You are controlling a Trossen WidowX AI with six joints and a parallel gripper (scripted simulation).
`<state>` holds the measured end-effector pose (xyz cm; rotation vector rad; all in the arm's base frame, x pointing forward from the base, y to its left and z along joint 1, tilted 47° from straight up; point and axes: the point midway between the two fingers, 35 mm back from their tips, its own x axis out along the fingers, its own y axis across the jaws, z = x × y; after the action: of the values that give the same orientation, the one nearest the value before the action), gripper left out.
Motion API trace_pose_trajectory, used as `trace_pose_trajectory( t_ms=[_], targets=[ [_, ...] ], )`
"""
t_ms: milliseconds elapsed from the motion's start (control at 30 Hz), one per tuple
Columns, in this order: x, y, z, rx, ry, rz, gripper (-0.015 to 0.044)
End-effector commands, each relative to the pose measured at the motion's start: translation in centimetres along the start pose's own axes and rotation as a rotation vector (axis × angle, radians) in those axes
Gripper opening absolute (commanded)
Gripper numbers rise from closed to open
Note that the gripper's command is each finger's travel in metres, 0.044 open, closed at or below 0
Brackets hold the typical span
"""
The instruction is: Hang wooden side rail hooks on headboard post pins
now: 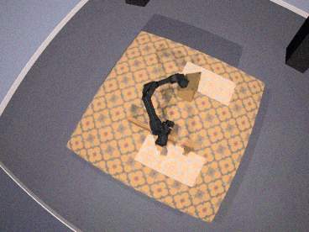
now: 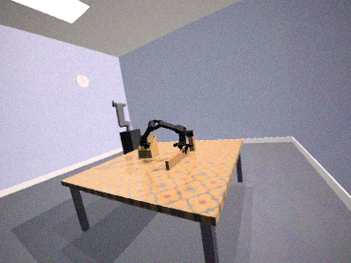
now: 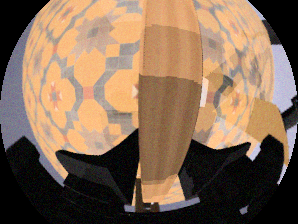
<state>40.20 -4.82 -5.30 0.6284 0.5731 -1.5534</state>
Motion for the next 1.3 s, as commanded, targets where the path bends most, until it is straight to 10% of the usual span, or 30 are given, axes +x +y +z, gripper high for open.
trace_pose_trajectory(
  t_ms=[0, 1267],
  targets=[
    [-1.03, 0.41, -0.19, 0.003, 0.0, 0.024, 0.0],
    [-1.61, 0.4, -0.19, 0.003, 0.0, 0.024, 0.0]
  ],
)
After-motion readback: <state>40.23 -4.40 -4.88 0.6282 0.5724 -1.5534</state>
